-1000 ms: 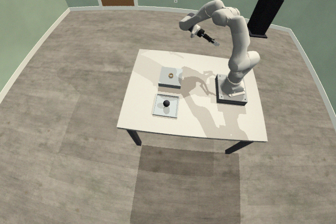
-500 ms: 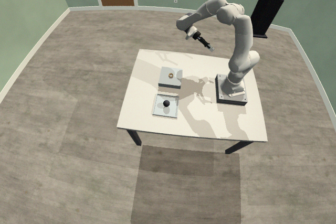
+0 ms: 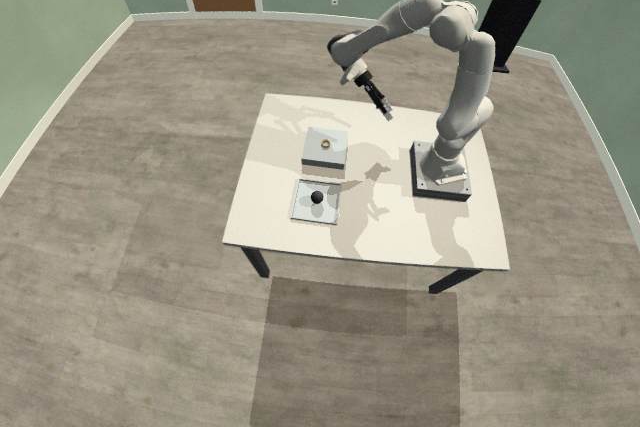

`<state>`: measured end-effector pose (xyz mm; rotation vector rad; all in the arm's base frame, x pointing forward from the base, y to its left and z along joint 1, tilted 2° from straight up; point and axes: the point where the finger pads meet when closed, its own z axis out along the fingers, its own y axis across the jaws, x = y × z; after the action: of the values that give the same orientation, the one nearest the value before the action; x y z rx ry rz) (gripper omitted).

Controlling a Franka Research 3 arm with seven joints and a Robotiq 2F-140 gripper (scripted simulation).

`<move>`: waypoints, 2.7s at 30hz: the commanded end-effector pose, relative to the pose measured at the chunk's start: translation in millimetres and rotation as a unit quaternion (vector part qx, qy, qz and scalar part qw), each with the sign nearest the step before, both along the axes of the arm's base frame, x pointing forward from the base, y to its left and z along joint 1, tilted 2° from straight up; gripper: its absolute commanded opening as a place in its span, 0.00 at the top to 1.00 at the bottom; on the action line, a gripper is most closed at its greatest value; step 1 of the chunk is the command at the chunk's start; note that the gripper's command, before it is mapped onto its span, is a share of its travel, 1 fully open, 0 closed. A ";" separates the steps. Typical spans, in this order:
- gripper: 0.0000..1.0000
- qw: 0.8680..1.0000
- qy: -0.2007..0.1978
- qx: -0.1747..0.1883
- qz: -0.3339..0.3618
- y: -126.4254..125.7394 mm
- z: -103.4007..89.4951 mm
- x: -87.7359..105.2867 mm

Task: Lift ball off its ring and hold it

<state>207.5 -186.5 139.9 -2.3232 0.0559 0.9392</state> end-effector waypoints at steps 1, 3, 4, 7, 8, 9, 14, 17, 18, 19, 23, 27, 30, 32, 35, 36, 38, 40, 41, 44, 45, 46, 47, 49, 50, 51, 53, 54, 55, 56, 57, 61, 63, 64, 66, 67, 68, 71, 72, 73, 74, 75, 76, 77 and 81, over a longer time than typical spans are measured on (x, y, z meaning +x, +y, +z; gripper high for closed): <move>0.00 0.997 -0.032 -0.060 -0.027 18.5 -16.8 35.9; 0.00 0.997 -0.032 -0.060 -0.027 18.5 -16.8 35.9; 0.00 0.995 -0.050 -0.076 -0.029 34.6 -19.8 52.3; 0.00 0.993 -0.069 -0.093 -0.031 50.9 -22.8 68.4; 0.00 0.992 -0.075 -0.099 -0.032 56.7 -23.9 74.5; 0.00 0.991 -0.082 -0.105 -0.032 62.8 -25.0 80.6; 0.00 0.983 -0.117 -0.135 -0.036 93.3 -30.4 111.2; 0.00 0.979 -0.135 -0.151 -0.038 110.2 -33.1 127.4; 0.00 0.976 -0.144 -0.159 -0.038 117.4 -34.7 135.3; 0.00 0.976 -0.144 -0.159 -0.038 117.4 -34.7 135.3; 0.00 0.968 -0.168 -0.180 -0.041 139.8 -38.6 157.6; 0.00 0.957 -0.197 -0.207 -0.043 165.6 -43.9 185.3; 0.00 0.949 -0.216 -0.225 -0.044 183.3 -47.5 203.7; 0.00 0.945 -0.226 -0.233 -0.045 192.5 -48.8 212.4; 0.00 0.934 -0.247 -0.254 -0.047 211.3 -52.9 232.5; 0.00 0.934 -0.247 -0.254 -0.047 211.3 -52.9 232.5; 0.00 0.927 -0.261 -0.267 -0.048 224.5 -55.3 246.0; 0.00 0.920 -0.274 -0.277 -0.050 236.5 -57.1 257.6; 0.00 0.917 -0.278 -0.281 -0.050 240.1 -57.9 261.5; 0.00 0.911 -0.288 -0.290 -0.051 250.0 -59.7 271.5; 0.00 0.909 -0.292 -0.293 -0.051 254.0 -60.3 275.4; 0.00 0.906 -0.297 -0.297 -0.052 258.8 -60.9 279.8; 0.00 0.904 -0.302 -0.299 -0.053 263.4 -61.4 283.7; 0.00 0.898 -0.310 -0.308 -0.053 270.8 -62.9 292.3; 0.00 0.896 -0.313 -0.311 -0.053 273.9 -63.5 295.7; 0.00 0.894 -0.316 -0.314 -0.053 276.9 -64.1 298.8; 0.00 0.892 -0.319 -0.317 -0.054 279.9 -64.6 301.8; 0.00 0.892 -0.319 -0.317 -0.054 279.9 -64.6 301.8; 0.00 0.888 -0.325 -0.321 -0.054 285.5 -65.6 307.2; 0.00 0.885 -0.329 -0.324 -0.055 289.7 -66.3 311.0; 0.00 0.883 -0.332 -0.326 -0.056 292.5 -66.7 313.4; 0.00 0.882 -0.334 -0.327 -0.056 294.6 -67.1 315.2; 0.00 0.882 -0.334 -0.327 -0.056 294.6 -67.1 315.2; 0.00 0.882 -0.334 -0.327 -0.056 294.6 -67.1 315.2; 0.00 0.882 -0.334 -0.327 -0.056 294.6 -67.1 315.2; 0.00 0.882 -0.334 -0.327 -0.056 294.6 -67.1 315.2; 0.00 0.882 -0.334 -0.327 -0.056 294.6 -67.1 315.2; 0.00 0.882 -0.334 -0.327 -0.056 294.6 -67.1 315.2; 0.00 0.882 -0.334 -0.327 -0.056 294.6 -67.1 315.2; 0.00 0.882 -0.334 -0.327 -0.056 294.6 -67.1 315.2; 0.00 0.882 -0.334 -0.327 -0.056 294.6 -67.1 315.2; 0.00 0.882 -0.334 -0.327 -0.056 294.6 -67.1 315.2; 0.00 0.882 -0.334 -0.327 -0.056 294.6 -67.1 315.2; 0.00 0.882 -0.334 -0.327 -0.056 294.6 -67.1 315.2; 0.00 0.882 -0.334 -0.327 -0.056 294.6 -67.1 315.2</move>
<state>522.5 108.6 73.0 -3.1017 0.2146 -0.0158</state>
